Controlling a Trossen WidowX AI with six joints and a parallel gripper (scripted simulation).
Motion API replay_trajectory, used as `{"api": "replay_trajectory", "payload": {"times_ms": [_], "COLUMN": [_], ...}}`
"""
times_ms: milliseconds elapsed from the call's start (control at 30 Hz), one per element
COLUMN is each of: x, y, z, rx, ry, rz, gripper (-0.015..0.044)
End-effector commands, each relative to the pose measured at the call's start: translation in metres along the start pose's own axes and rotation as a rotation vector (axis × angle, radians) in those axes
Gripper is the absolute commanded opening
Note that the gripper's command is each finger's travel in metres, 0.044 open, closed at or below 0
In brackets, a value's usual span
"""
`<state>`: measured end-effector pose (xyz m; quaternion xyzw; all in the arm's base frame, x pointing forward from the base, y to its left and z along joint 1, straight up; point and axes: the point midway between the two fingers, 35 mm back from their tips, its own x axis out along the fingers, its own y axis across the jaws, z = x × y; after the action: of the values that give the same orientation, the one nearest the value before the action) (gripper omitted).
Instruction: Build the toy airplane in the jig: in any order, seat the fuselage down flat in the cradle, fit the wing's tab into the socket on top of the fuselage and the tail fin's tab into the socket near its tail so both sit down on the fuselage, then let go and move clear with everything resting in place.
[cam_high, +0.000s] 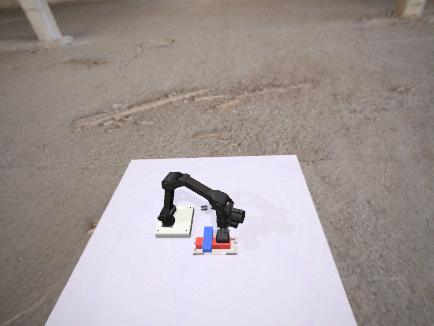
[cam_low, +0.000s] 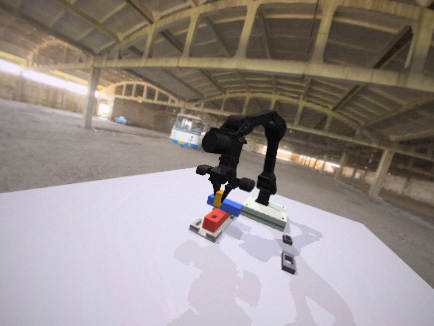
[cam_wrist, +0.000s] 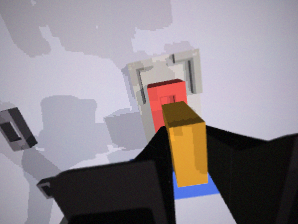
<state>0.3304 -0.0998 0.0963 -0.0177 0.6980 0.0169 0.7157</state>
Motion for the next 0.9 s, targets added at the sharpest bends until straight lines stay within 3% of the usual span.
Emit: {"api": "replay_trajectory", "payload": {"times_ms": [0,867], "x": [0.000,0.036], "y": [-0.003,-0.003], "z": [0.001,0.001], "rx": [-0.004,-0.004], "ry": [0.000,0.000], "rz": [-0.006,-0.006], "gripper": [0.0066,0.0066]}}
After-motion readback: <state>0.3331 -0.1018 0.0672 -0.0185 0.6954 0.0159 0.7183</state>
